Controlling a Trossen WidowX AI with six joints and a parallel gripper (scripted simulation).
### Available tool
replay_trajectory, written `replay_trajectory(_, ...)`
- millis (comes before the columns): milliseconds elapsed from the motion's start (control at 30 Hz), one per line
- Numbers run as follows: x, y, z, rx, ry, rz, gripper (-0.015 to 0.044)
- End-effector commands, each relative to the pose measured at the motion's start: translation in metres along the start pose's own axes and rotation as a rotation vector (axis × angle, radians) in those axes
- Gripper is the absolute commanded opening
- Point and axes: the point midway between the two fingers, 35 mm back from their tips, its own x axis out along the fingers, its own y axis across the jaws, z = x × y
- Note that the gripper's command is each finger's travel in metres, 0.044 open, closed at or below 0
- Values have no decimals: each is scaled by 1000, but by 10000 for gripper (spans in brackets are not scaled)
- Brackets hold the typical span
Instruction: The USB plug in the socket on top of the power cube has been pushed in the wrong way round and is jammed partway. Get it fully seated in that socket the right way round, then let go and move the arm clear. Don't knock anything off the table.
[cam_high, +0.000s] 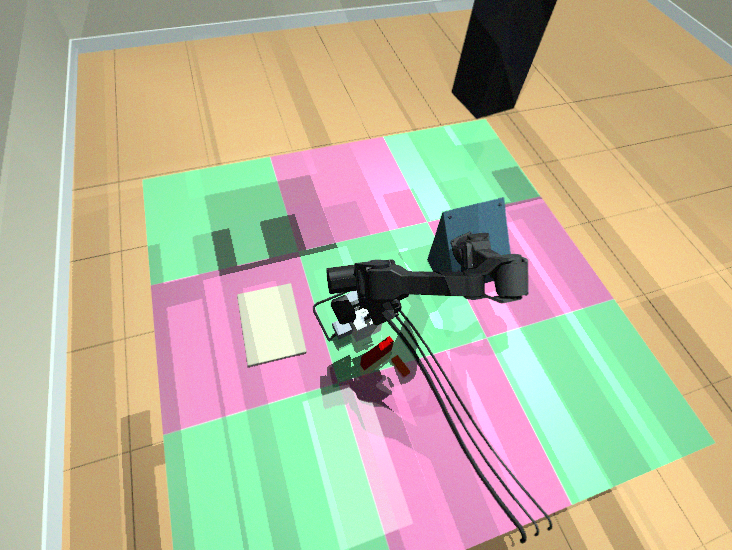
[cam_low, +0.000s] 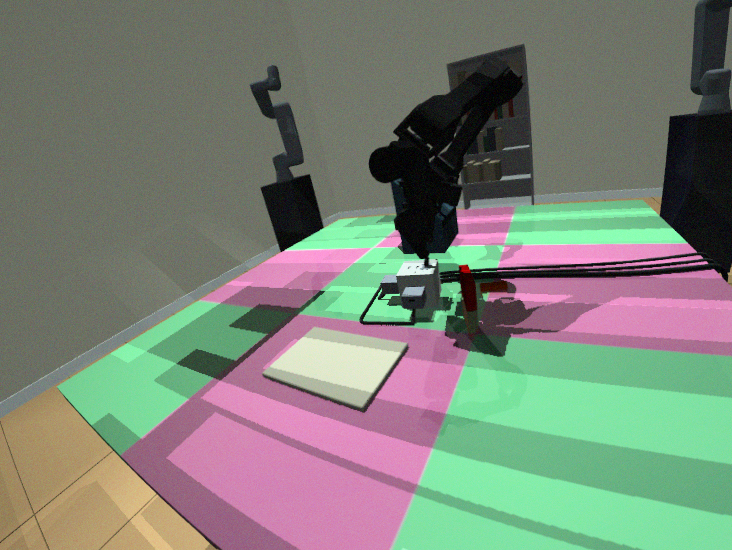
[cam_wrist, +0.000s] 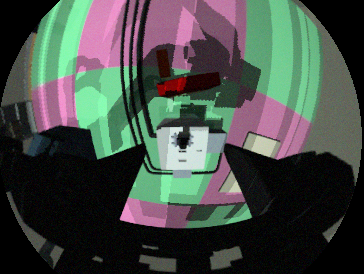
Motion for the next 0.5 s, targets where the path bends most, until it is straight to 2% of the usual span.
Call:
replay_trajectory(0,6,2,1,4,-4,7,440)
replay_trajectory(267,8,2,1,4,-4,7,440)
replay_trajectory(467,6,1,0,0,0,4,282)
